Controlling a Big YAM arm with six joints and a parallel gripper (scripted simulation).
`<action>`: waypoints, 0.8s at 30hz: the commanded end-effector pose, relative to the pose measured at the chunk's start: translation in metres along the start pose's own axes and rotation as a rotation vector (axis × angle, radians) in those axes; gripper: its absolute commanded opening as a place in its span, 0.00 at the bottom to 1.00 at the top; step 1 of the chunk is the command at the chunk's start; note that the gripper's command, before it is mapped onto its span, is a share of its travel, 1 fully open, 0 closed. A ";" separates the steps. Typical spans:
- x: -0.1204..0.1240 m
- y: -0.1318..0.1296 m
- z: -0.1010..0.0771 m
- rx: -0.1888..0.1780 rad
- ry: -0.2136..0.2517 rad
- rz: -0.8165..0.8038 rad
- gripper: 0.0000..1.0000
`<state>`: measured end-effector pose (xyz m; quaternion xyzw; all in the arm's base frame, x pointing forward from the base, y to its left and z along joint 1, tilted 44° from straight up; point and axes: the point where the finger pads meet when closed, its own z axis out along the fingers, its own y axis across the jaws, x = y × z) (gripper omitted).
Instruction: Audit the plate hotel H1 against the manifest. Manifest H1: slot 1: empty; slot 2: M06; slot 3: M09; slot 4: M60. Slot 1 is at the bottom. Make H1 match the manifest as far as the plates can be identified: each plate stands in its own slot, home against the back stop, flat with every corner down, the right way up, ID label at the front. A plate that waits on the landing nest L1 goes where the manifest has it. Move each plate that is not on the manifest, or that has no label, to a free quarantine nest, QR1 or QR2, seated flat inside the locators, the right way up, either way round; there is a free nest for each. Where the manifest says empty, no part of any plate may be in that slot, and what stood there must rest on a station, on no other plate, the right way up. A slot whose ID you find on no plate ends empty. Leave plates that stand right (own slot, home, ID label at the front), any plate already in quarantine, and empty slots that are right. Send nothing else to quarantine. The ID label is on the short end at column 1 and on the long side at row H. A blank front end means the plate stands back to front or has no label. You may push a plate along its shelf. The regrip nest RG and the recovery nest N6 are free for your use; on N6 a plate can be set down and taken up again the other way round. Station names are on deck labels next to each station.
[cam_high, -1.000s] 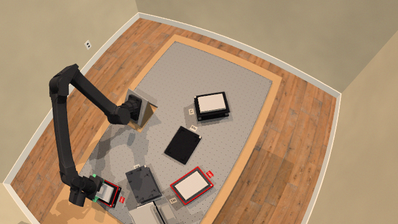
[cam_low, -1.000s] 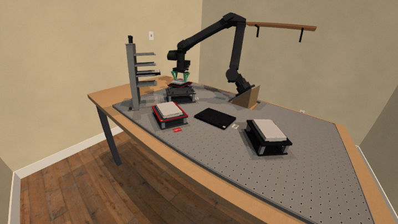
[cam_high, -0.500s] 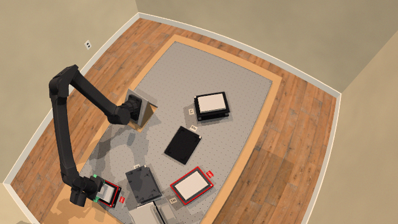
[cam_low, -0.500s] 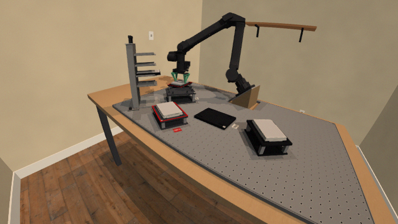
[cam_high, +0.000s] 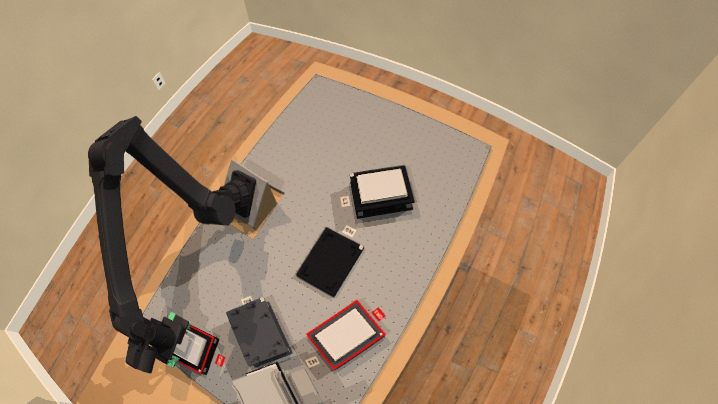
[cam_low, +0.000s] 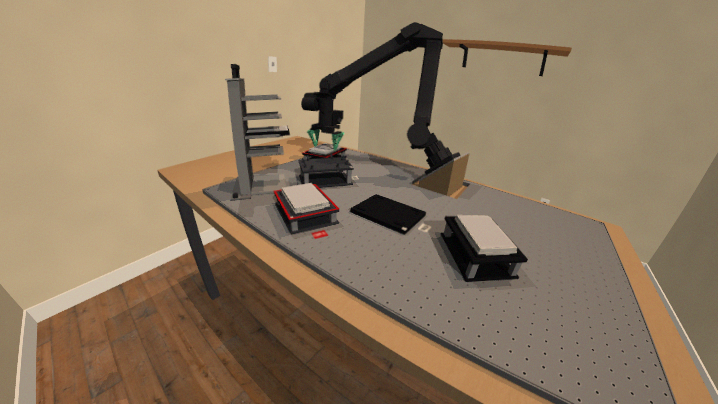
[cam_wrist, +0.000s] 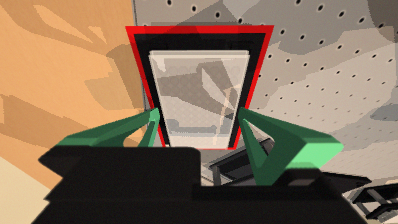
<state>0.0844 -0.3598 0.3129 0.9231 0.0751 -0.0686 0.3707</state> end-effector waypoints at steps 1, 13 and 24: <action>-0.003 0.012 -0.006 -0.023 -0.001 0.008 1.00; -0.003 0.022 -0.031 -0.052 0.008 0.021 1.00; 0.004 -0.003 -0.034 0.024 -0.002 -0.008 1.00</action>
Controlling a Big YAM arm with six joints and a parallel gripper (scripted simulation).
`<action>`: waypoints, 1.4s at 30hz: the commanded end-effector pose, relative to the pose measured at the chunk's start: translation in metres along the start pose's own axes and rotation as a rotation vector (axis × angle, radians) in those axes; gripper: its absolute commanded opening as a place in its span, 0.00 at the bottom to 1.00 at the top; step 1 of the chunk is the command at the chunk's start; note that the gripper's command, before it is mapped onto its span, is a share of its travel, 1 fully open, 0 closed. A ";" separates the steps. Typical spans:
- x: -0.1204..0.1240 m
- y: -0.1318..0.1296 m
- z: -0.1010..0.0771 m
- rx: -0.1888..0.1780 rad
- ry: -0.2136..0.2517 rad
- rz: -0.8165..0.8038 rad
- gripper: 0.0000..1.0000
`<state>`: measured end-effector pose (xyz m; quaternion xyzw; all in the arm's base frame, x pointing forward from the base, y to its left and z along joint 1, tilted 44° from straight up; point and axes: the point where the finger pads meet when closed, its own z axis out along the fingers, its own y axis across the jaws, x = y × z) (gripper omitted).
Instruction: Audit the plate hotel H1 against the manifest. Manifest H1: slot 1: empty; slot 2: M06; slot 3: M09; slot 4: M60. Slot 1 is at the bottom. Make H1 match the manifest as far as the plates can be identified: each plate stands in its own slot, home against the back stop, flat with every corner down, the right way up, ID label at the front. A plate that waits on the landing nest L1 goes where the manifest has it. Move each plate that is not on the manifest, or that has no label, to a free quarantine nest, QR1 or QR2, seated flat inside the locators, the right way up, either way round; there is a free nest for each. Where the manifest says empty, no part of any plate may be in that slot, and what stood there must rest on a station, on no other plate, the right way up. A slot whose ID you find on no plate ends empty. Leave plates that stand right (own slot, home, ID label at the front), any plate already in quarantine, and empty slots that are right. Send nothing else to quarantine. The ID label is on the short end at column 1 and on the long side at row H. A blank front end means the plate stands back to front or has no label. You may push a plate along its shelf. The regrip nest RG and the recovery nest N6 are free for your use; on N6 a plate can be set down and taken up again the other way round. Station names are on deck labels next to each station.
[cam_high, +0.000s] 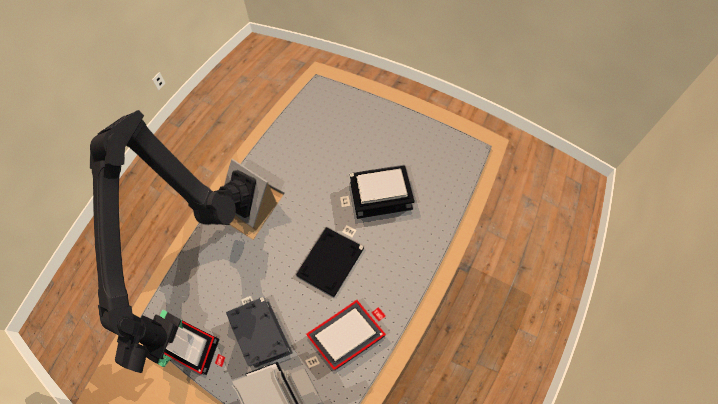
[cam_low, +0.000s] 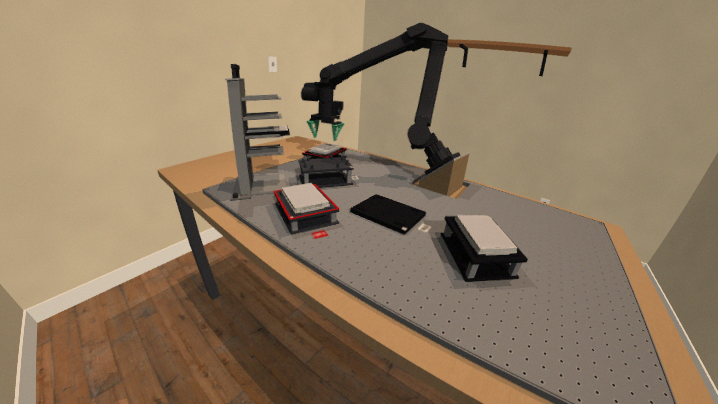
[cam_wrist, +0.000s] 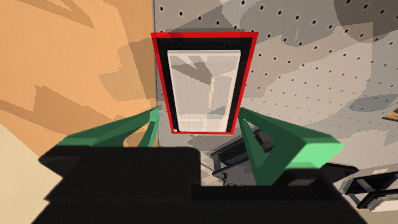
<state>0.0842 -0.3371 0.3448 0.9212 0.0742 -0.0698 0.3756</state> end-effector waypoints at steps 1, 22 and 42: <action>0.006 0.001 -0.007 0.012 0.006 0.000 1.00; -0.001 0.015 -0.083 -0.043 0.019 0.028 1.00; -0.003 0.013 -0.130 -0.039 0.024 0.031 1.00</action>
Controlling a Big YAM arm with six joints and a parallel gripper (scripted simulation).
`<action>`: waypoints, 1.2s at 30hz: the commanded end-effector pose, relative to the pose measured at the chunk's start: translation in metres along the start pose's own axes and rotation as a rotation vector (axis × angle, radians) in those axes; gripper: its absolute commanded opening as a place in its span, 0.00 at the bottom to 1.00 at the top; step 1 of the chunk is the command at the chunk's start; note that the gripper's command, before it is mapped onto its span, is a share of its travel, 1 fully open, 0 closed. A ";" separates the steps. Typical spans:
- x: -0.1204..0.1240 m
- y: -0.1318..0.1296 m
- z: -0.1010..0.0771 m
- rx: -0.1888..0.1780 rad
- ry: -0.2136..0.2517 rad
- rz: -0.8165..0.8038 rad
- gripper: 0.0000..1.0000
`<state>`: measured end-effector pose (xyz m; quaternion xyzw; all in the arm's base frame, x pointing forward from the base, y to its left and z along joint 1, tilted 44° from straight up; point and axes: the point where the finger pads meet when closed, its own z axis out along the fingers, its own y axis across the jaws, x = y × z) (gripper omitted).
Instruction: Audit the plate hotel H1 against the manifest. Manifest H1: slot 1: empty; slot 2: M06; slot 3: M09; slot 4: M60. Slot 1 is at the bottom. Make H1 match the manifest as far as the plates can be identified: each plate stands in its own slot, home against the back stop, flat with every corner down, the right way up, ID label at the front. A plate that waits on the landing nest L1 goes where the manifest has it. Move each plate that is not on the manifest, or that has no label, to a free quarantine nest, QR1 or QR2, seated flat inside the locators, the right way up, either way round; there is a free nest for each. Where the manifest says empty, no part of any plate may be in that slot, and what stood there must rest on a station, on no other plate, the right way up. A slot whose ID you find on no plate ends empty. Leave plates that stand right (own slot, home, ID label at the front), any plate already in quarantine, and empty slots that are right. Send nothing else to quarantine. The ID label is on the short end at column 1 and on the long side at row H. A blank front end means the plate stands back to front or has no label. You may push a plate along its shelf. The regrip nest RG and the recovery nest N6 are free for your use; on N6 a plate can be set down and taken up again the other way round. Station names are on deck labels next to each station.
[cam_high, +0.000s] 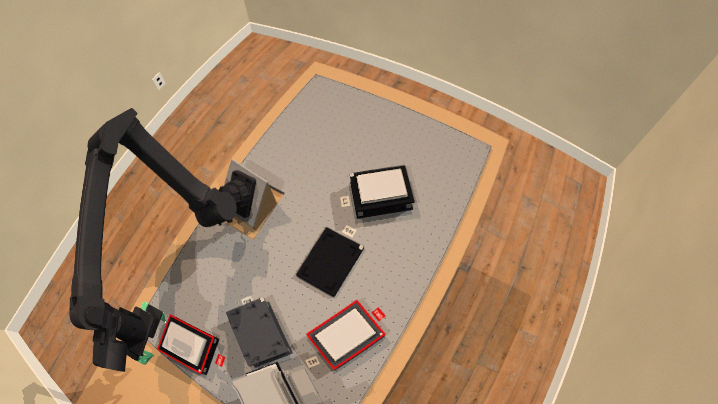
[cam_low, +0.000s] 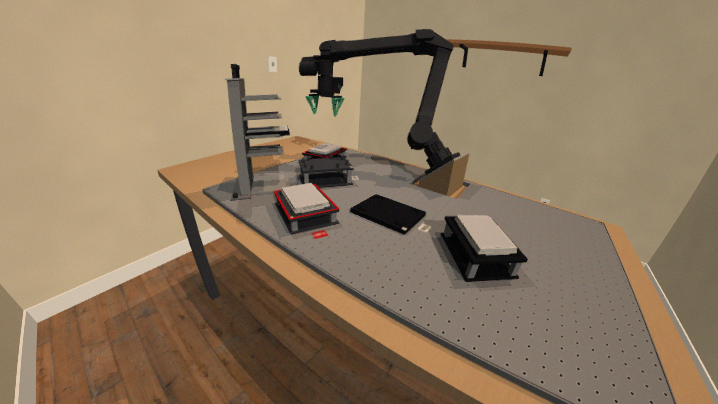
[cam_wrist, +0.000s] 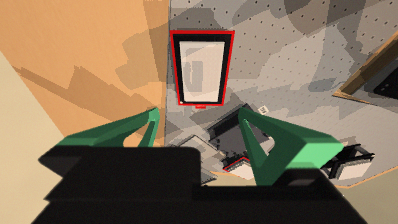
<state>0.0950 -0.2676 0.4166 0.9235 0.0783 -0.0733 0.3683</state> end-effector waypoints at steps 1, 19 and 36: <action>-0.007 0.010 -0.033 -0.054 0.027 0.042 1.00; 0.000 0.008 -0.062 -0.019 0.018 0.024 1.00; 0.049 -0.020 -0.051 0.012 0.001 -0.246 1.00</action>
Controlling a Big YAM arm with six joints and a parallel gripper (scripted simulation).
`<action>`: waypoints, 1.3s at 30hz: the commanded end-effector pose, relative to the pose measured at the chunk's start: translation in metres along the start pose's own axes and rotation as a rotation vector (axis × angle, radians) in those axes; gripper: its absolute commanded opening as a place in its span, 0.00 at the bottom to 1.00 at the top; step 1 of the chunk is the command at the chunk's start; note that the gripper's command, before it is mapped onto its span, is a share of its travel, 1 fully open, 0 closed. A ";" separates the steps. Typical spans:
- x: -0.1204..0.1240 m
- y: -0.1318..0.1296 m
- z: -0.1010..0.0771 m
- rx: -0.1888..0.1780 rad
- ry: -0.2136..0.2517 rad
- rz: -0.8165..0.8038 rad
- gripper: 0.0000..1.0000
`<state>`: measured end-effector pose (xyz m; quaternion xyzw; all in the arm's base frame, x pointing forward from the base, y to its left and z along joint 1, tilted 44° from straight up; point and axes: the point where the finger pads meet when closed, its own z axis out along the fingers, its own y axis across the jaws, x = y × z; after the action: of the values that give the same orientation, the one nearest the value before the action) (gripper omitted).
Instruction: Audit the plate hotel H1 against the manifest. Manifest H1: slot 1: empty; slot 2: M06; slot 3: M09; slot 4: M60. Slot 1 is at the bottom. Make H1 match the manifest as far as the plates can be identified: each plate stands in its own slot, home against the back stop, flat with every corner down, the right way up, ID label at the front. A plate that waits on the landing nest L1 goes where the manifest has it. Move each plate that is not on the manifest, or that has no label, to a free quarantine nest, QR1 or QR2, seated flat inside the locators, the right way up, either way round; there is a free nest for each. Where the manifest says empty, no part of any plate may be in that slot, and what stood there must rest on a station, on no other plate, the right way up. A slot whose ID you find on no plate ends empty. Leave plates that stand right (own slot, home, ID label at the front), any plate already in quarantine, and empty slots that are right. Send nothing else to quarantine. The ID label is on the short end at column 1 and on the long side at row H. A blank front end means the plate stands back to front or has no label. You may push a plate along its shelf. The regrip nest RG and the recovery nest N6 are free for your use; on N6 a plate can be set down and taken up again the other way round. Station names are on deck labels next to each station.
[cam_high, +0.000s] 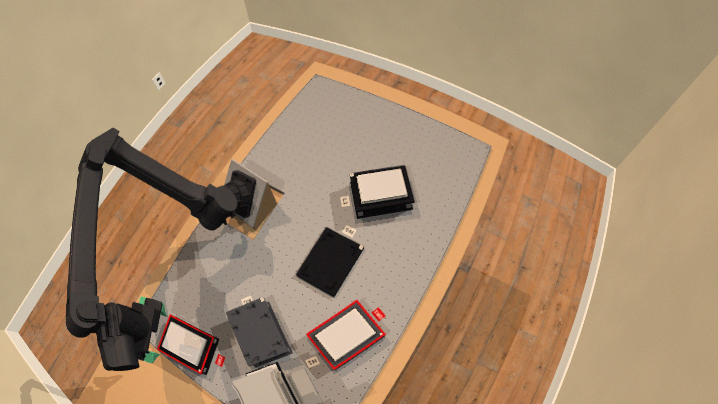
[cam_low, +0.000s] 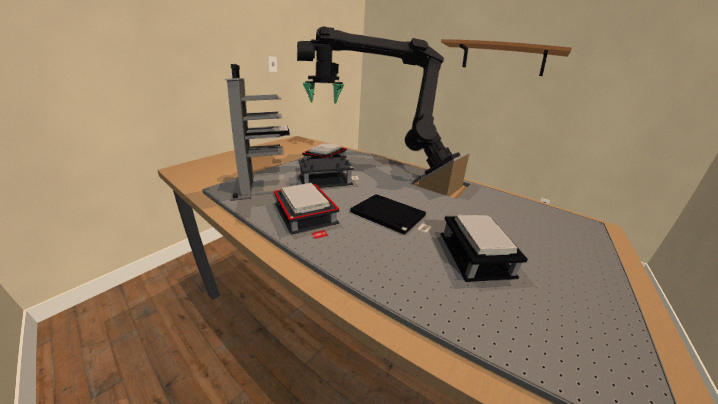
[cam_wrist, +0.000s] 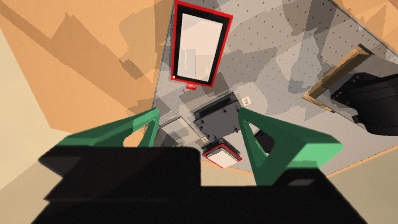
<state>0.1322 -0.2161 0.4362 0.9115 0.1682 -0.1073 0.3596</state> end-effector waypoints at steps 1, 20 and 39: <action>0.015 -0.001 0.001 0.012 0.000 -0.070 1.00; 0.074 -0.004 -0.002 -0.003 0.009 -0.353 1.00; 0.129 -0.002 -0.010 -0.030 0.028 -0.593 1.00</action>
<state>0.2403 -0.1816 0.3915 0.8313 0.4119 -0.1919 0.3202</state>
